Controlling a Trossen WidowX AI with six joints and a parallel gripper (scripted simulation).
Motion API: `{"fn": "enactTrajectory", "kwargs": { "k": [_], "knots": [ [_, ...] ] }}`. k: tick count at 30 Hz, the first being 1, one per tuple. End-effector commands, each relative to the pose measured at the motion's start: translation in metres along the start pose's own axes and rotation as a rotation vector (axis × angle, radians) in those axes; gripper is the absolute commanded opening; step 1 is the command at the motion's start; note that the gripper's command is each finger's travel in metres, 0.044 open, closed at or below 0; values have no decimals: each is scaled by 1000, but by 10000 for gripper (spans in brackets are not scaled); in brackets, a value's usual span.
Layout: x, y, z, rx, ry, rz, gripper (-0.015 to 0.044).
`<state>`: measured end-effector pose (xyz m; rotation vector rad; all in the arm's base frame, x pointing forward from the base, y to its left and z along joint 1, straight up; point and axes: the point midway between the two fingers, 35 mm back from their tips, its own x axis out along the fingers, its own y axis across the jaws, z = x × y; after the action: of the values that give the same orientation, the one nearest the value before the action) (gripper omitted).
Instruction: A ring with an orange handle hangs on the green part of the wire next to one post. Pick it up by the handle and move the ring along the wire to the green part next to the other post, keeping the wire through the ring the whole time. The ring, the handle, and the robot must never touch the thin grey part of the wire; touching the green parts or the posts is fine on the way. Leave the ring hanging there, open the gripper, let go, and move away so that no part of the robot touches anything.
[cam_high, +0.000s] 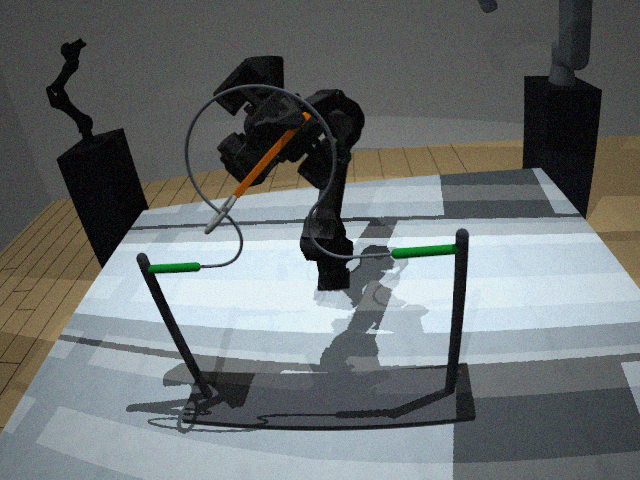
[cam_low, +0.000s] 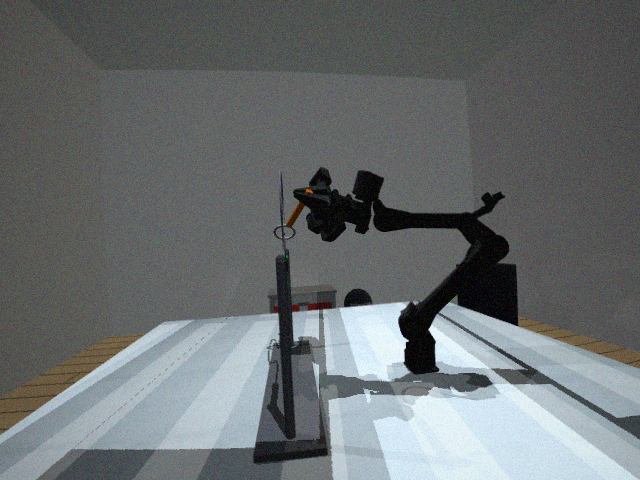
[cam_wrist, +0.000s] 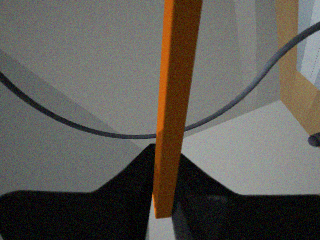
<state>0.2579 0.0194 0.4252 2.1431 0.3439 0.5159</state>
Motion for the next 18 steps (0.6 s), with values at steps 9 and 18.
{"fn": "enactTrajectory", "kwargs": {
  "k": [9,18],
  "knots": [
    [0,8,-1,-36,2,-28,-150],
    [0,6,-1,-119,-7,-83,-150]
  ]
}}
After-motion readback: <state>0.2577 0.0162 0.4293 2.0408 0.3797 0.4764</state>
